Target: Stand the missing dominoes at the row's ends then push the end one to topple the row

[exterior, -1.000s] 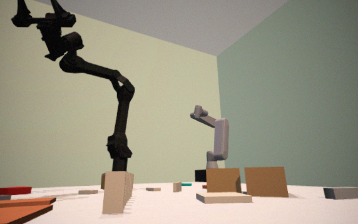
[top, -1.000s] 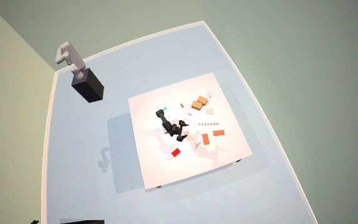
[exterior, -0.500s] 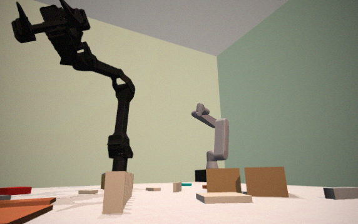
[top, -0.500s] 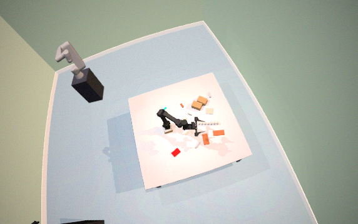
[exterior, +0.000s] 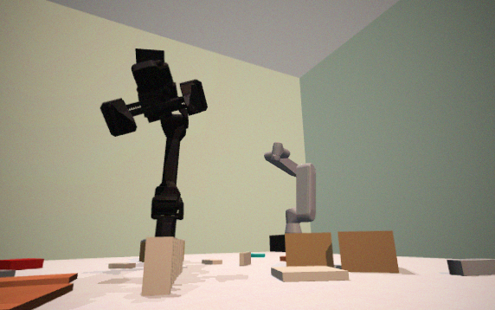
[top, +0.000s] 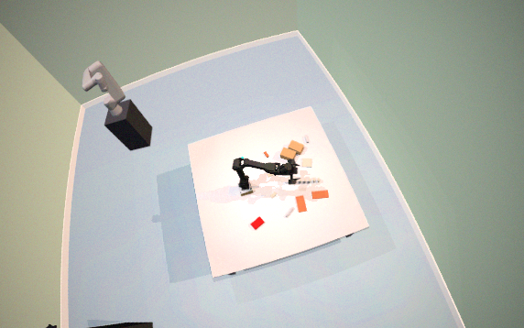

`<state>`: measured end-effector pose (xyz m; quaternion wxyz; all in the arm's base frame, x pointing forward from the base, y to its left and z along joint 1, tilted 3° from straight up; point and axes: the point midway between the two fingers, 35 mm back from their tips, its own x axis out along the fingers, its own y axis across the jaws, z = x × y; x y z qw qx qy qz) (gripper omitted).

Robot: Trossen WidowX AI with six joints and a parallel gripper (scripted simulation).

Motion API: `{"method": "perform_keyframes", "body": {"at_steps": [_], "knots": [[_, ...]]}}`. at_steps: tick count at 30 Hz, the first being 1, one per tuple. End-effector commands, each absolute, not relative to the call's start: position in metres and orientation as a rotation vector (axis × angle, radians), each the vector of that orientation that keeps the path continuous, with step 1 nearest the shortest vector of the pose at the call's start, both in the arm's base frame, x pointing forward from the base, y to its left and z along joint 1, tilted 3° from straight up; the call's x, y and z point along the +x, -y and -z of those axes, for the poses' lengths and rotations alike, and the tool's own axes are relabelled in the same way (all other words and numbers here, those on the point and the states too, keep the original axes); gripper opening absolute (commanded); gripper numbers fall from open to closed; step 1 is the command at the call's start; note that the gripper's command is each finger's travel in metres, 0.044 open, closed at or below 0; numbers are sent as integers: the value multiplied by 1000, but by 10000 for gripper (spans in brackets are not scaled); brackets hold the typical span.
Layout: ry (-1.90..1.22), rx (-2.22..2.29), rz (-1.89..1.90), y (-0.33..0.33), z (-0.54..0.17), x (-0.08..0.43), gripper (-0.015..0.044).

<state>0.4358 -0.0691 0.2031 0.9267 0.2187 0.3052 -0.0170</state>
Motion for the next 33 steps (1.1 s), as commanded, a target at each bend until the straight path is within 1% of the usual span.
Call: {"method": "perform_keyframes", "body": {"at_steps": [1,5,9,15,23,29,33], "knots": [[-819,389,-11,24,-161,415,440],[-1027,293,-71,-21,-123,381,440],[-1247,148,-139,-60,-90,333,440],[-1543,-132,-240,-91,-58,250,440],[-1574,-169,-251,-92,-54,247,440],[-1574,-169,-251,-93,3,249,440],[-1574,-169,-251,-93,10,249,440]]}}
